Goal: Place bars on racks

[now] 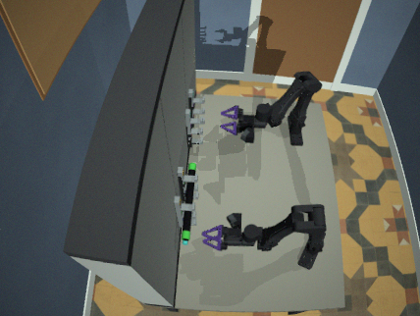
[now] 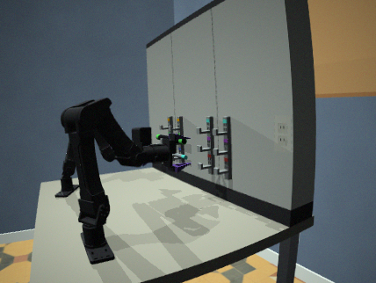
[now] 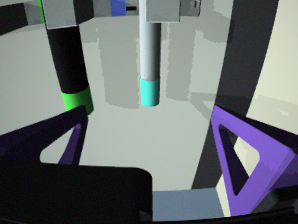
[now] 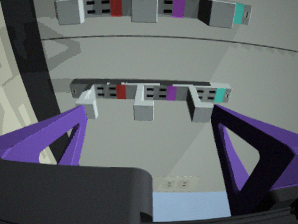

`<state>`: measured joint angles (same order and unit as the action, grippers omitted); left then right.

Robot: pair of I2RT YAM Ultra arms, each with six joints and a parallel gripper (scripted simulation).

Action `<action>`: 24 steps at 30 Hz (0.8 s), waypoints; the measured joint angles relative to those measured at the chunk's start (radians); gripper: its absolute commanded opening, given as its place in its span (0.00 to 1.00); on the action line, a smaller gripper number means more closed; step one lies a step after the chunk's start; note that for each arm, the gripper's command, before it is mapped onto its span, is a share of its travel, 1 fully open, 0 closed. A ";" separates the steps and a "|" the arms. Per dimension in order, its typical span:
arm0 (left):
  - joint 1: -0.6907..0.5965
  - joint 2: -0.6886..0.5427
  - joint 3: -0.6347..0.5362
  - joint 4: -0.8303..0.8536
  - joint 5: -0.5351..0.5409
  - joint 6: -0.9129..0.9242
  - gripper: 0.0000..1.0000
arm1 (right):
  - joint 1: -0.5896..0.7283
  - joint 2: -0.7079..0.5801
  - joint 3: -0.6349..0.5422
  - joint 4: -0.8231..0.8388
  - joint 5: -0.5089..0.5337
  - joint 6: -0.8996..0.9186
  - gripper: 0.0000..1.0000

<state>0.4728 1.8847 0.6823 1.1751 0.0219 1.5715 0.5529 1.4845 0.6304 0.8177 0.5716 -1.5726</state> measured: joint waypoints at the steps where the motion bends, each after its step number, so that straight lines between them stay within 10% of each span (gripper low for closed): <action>1: 0.000 0.000 0.000 -0.002 0.000 0.000 1.00 | 0.000 0.000 0.000 0.000 0.000 0.000 1.00; 24: 0.000 -0.001 0.000 -0.005 0.000 0.000 1.00 | 0.000 0.000 0.000 0.000 0.000 0.000 1.00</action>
<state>0.4728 1.8839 0.6827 1.1698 0.0219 1.5715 0.5529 1.4845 0.6304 0.8177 0.5716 -1.5726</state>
